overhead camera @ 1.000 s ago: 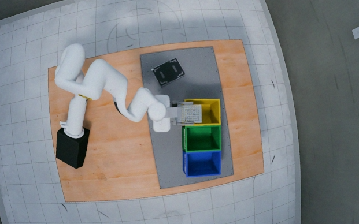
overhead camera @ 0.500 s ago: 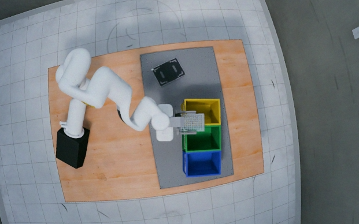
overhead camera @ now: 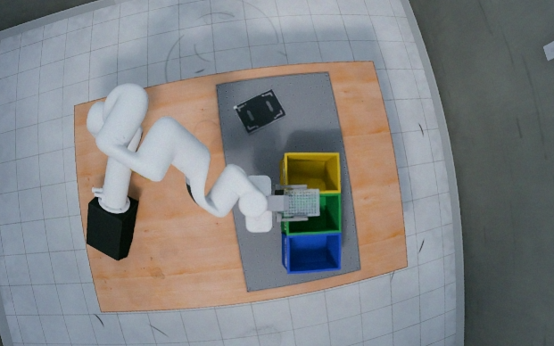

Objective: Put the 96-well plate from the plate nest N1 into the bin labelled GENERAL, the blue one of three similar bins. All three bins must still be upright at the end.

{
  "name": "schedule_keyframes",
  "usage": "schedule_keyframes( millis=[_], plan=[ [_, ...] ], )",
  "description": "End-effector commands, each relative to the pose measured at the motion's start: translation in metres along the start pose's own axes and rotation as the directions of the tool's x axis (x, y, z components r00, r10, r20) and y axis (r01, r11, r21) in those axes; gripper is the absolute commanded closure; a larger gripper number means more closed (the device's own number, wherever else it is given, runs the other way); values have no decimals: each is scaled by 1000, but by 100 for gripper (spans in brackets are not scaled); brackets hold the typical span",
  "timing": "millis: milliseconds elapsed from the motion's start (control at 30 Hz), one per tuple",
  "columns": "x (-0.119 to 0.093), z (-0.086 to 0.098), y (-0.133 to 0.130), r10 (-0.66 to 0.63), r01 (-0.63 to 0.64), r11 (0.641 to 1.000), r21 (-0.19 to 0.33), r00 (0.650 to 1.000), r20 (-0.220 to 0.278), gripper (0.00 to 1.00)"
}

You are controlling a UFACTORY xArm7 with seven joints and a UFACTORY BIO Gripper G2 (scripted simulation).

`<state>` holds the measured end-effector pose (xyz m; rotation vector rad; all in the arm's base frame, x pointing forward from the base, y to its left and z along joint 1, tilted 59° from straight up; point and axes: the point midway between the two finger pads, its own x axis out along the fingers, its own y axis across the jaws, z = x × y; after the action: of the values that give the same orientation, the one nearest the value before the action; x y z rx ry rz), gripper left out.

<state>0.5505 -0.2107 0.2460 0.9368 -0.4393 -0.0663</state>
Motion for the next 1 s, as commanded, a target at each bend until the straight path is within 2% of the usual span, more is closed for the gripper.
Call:
schedule_keyframes(
  millis=[0,967],
  plan=[
    [8,1,-21,2,-2,1000,0,1000,3,100],
    [32,0,-101,2,-2,1000,-1,1000,3,100]
  ],
)
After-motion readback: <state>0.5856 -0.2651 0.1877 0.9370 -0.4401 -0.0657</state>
